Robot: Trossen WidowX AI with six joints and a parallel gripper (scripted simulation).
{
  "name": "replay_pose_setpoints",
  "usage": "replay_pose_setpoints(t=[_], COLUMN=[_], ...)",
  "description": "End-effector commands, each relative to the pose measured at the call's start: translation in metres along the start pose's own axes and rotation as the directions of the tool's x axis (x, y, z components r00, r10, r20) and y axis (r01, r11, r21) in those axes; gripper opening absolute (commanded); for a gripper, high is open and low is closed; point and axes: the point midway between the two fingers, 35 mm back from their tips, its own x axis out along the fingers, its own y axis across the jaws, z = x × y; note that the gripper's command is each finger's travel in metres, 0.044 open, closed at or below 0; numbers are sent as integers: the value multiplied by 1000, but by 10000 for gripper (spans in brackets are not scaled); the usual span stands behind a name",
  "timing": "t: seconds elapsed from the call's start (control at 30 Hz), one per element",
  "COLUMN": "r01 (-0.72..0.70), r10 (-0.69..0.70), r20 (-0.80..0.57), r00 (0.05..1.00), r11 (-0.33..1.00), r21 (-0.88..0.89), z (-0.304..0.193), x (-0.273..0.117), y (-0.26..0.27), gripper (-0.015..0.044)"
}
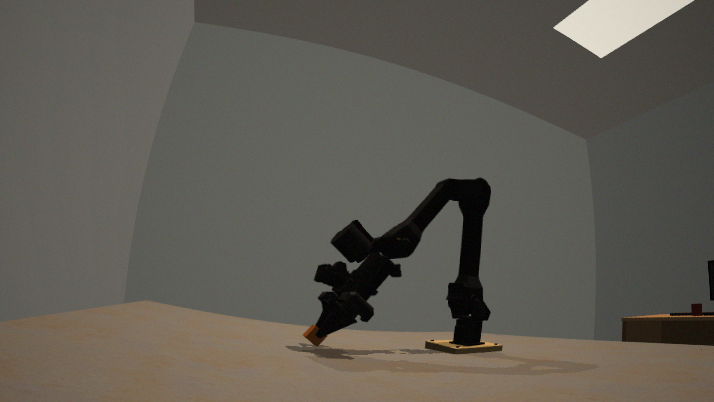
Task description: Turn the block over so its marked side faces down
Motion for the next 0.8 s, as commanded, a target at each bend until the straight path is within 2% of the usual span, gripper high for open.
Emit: replay_pose_setpoints(t=[0.0,0.37,0.77], r01=[6,7,5], r10=[-7,-7,-7], r20=[33,199,371], r00=[999,980,929], r11=[1000,1000,1000], r21=[2,2,6], z=[-7,-14,-23], x=[8,17,8], y=[-1,-1,-1], gripper=[0,0,0])
